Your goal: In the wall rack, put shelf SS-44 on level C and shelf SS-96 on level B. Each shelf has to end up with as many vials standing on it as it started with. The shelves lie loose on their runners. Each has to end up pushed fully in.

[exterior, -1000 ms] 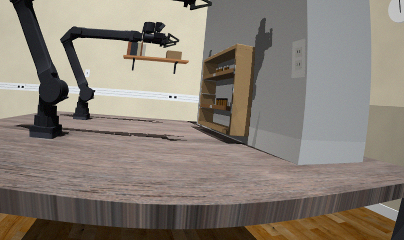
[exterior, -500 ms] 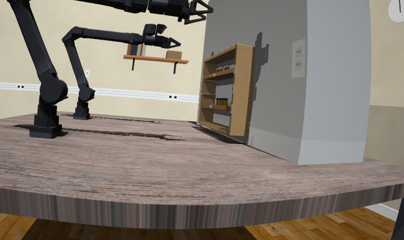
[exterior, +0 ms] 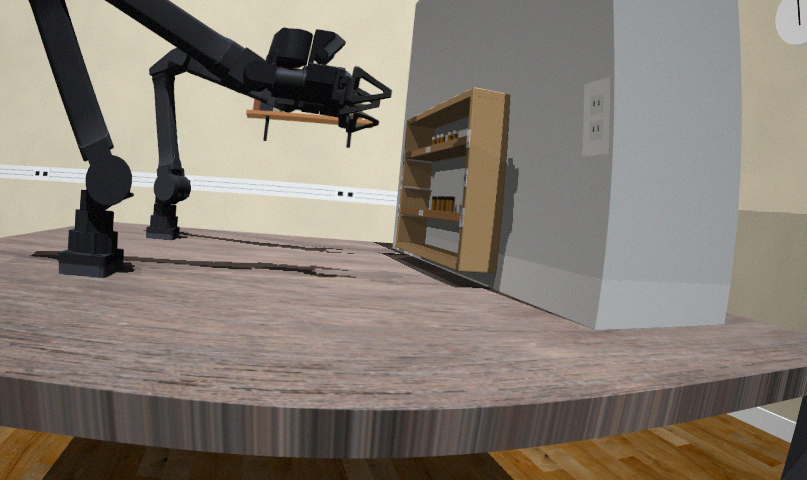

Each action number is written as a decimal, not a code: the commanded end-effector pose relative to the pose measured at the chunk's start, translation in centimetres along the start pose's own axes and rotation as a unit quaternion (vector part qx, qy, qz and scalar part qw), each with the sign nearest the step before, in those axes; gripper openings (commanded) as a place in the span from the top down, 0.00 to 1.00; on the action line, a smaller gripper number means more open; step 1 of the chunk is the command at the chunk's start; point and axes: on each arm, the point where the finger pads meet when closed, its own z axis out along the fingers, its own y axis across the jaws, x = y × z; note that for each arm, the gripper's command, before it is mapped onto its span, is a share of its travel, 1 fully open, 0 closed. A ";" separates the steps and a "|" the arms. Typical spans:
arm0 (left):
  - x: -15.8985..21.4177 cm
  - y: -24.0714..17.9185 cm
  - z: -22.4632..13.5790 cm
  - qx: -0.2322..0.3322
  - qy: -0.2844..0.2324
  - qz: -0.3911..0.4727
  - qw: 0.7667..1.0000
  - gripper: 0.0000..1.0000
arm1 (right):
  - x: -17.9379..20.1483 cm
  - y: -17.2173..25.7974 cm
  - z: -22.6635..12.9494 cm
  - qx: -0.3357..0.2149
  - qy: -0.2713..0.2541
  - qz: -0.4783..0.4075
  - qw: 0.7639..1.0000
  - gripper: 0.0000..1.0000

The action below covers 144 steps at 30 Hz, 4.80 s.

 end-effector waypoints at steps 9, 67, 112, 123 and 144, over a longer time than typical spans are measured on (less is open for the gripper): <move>-6.1 -9.0 5.0 -0.041 -0.041 0.252 0.966 0.00 | -0.6 1.9 0.1 -0.002 -0.042 0.004 0.999 0.00; 16.2 -20.8 8.5 -0.024 -0.013 0.421 0.907 0.16 | 8.0 7.9 8.8 -0.044 -0.042 0.435 0.898 0.16; 14.9 -19.9 11.1 -0.034 -0.020 0.415 0.909 0.16 | 18.5 11.1 19.2 -0.025 -0.027 0.712 0.701 0.16; 14.8 -19.8 12.7 -0.035 -0.020 0.415 0.909 0.16 | 18.0 11.1 20.9 -0.024 -0.027 0.712 0.701 0.16; 14.6 -19.6 15.3 -0.035 -0.020 0.415 0.909 0.16 | 17.7 11.3 23.4 -0.025 -0.027 0.712 0.701 0.16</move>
